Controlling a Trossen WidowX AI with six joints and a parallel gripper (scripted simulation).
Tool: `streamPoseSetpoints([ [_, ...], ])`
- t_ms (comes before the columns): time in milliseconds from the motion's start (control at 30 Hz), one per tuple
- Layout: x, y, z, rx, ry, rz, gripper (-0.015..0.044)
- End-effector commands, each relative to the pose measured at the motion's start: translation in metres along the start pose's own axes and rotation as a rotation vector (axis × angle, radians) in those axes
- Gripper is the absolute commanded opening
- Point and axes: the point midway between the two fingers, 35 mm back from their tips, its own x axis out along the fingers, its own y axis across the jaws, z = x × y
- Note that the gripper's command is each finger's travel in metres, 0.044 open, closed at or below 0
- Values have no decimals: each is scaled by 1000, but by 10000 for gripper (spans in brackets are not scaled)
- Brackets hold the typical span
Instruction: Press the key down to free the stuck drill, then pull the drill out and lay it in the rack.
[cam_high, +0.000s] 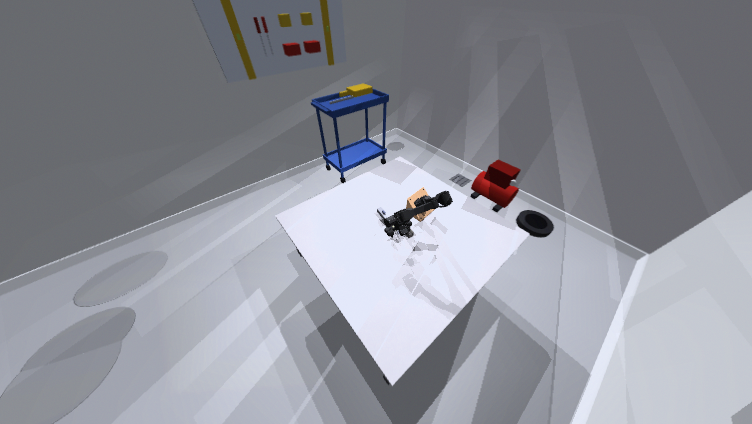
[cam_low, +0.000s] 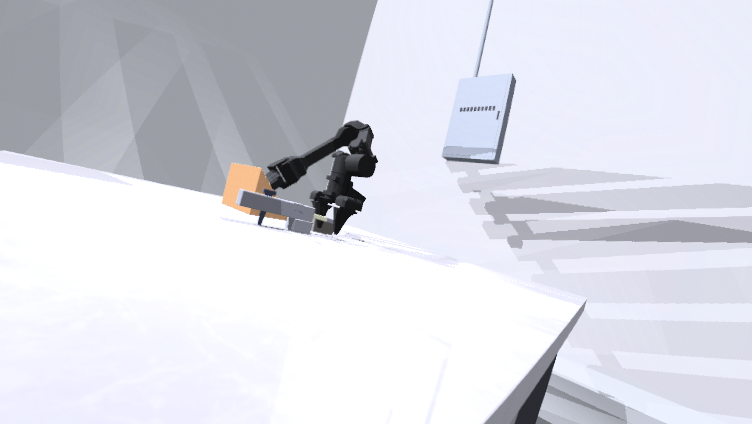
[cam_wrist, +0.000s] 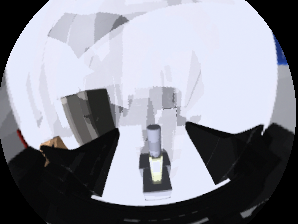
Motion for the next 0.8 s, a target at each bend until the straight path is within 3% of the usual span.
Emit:
streamPoseSetpoints([
  [0,1,0,-2,-4,0,1,440],
  [500,4,0,-9,-4,0,1,440],
  [767,3,-1,-6,-1,-4,-2,230],
])
